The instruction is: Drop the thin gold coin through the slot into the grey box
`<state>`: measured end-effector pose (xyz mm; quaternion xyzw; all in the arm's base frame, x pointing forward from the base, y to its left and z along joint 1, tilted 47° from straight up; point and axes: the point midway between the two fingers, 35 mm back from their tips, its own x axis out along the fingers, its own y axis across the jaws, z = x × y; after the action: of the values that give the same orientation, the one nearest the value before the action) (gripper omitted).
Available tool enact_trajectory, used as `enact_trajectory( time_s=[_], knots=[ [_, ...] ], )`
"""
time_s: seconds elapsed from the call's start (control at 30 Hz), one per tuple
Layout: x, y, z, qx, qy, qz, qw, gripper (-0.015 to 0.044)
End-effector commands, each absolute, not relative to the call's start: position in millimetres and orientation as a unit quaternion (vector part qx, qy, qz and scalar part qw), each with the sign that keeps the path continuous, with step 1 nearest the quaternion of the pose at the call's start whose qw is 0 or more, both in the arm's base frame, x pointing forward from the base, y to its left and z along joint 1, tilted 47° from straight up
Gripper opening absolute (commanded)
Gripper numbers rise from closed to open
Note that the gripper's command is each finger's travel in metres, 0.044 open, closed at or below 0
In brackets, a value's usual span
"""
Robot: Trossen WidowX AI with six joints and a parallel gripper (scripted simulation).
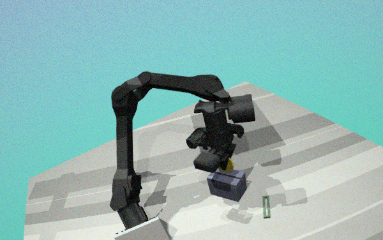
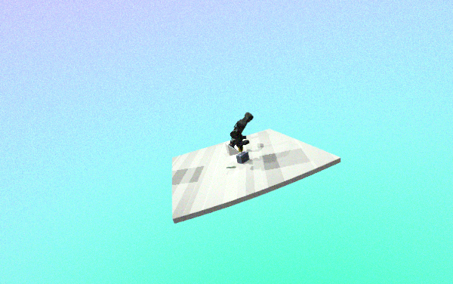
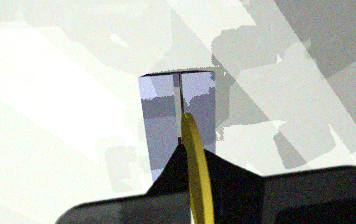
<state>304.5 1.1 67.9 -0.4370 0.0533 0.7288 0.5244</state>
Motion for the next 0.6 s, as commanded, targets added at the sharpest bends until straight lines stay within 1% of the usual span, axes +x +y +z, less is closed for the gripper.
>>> enact_trajectory(
  time_s=[0.0,0.57],
  knots=[
    [303.8,3.1,66.7,-0.435,0.054,0.728,0.527,0.0],
    [303.4,9.9,60.2,-0.435,0.054,0.728,0.527,0.0]
  ],
)
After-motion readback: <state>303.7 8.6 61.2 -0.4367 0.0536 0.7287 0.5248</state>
